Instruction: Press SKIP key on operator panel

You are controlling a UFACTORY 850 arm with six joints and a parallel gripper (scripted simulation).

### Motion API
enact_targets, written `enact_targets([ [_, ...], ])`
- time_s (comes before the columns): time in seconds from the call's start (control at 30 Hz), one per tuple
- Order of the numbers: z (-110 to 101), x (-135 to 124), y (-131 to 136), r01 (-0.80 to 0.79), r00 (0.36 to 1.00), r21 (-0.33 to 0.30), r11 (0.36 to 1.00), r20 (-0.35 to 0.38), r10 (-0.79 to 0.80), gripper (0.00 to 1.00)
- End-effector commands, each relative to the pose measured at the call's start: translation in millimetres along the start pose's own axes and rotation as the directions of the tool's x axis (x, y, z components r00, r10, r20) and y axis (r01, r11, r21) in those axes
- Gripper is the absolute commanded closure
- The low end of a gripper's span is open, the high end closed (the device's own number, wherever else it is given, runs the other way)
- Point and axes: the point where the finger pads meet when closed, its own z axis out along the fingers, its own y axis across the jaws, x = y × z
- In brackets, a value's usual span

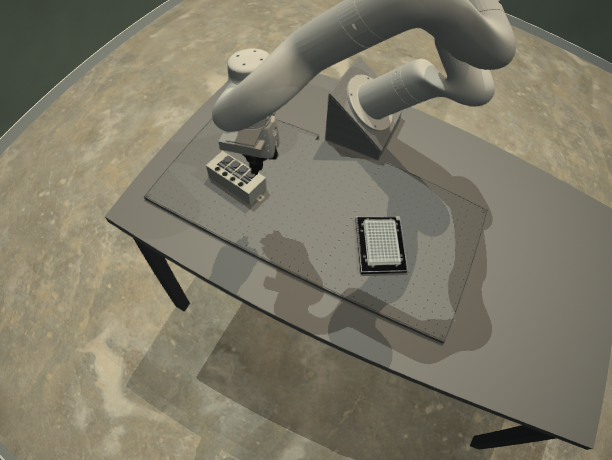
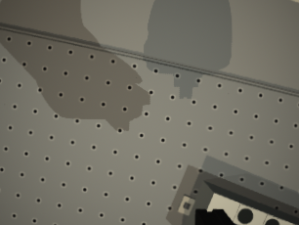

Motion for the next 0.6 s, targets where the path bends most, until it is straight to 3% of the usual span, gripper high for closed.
enact_targets([
  [0.0,3,-6,11,-0.04,0.999,-0.001,0.999,-0.001,0.04,1.0],
  [0.57,29,-46,55,-0.25,0.968,0.003,0.968,0.002,0.25,1.0],
])
